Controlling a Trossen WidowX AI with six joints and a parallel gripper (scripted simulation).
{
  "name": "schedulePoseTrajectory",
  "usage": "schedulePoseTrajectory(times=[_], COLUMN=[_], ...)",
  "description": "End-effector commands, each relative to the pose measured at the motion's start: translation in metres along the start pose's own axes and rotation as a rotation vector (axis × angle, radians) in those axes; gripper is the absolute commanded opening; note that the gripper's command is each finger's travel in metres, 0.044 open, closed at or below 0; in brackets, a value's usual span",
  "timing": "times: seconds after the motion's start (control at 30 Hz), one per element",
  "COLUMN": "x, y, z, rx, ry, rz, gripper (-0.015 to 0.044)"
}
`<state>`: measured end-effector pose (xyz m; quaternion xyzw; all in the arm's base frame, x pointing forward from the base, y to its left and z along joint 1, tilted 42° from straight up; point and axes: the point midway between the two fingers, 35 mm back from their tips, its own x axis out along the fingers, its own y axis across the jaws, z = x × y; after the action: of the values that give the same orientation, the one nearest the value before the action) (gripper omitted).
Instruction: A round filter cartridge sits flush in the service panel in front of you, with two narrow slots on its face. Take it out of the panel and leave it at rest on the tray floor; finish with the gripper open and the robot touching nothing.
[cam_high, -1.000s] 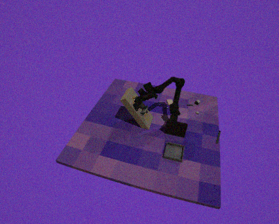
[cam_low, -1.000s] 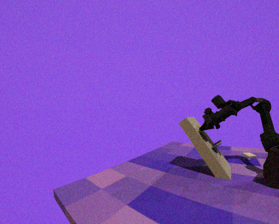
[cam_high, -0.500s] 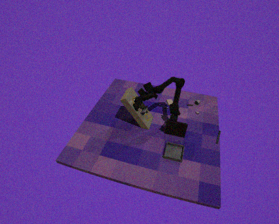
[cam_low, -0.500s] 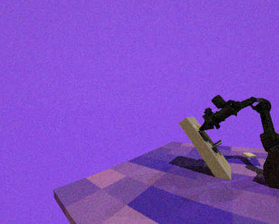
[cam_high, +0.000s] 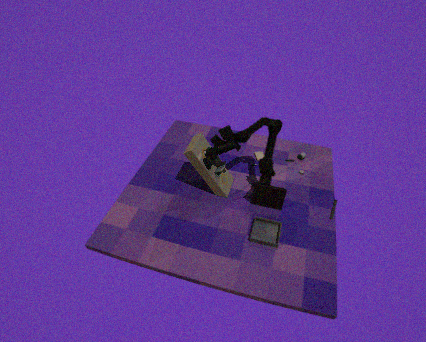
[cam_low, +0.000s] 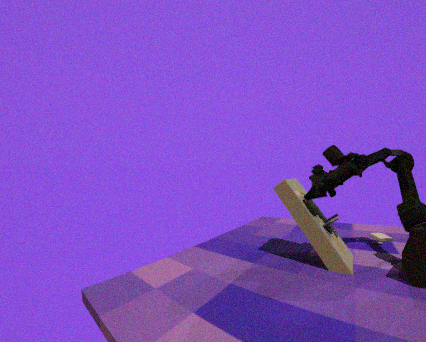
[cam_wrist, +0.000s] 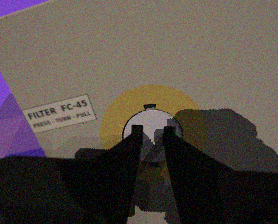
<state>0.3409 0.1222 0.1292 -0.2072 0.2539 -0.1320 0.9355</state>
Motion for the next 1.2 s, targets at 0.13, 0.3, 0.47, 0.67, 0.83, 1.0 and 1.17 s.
schedulePoseTrajectory(times=[0.13, 0.3, 0.47, 0.67, 0.83, 1.0, 1.17], x=[0.0066, 0.008, 0.0096, 0.0116, 0.0129, 0.0086, 0.0086], y=[0.0015, 0.0015, 0.0015, 0.0015, 0.0014, -0.0003, -0.0003], z=[-0.0006, -0.0006, -0.0005, -0.0005, -0.0005, 0.0019, 0.0019], rx=[-0.004, -0.004, -0.004, -0.004, -0.004, 0.0, 0.0], ry=[0.001, 0.001, 0.001, 0.0, 0.0, -0.007, -0.007], rz=[0.005, 0.005, 0.005, 0.005, 0.005, 0.0, 0.0], gripper=[0.0088, 0.0088, 0.0088, 0.0088, 0.0088, 0.0061, 0.0028])
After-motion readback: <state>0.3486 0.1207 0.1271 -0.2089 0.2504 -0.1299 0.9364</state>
